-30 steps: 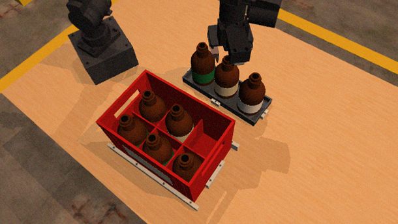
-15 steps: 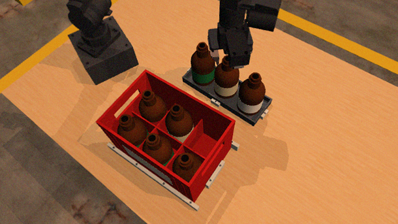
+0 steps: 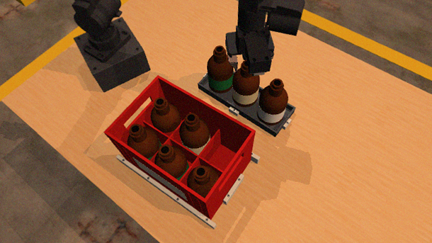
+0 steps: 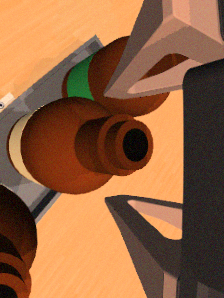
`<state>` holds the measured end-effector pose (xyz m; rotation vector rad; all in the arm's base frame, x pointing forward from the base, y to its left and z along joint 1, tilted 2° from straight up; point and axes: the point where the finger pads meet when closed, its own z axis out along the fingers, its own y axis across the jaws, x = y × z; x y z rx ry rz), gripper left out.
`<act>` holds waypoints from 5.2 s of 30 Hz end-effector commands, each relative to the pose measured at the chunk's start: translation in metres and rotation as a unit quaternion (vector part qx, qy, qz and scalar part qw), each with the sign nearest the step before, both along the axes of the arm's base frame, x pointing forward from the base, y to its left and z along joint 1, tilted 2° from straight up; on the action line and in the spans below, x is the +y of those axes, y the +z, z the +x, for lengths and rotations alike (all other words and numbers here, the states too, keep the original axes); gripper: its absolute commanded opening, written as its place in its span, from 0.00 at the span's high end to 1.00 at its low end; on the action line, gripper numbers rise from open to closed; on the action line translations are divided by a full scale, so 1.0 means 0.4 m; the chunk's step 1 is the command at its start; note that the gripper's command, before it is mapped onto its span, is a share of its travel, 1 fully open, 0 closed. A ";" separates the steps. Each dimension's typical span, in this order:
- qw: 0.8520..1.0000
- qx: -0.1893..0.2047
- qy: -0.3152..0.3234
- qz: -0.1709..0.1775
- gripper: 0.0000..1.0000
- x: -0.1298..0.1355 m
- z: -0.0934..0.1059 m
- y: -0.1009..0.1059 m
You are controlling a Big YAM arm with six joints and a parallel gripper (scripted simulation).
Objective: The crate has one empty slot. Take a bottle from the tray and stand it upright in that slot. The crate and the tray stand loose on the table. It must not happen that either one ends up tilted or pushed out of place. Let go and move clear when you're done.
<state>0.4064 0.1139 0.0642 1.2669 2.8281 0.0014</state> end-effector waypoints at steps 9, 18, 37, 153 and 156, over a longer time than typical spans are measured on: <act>1.000 -0.011 -0.001 0.002 0.39 -0.014 0.021 0.011; 1.000 -0.011 -0.001 0.002 0.39 -0.014 0.021 0.011; 1.000 -0.011 -0.001 0.002 1.00 -0.014 0.021 0.011; 0.999 -0.032 -0.001 0.009 1.00 -0.011 0.052 0.161; 0.999 -0.032 -0.001 0.009 1.00 -0.011 0.052 0.162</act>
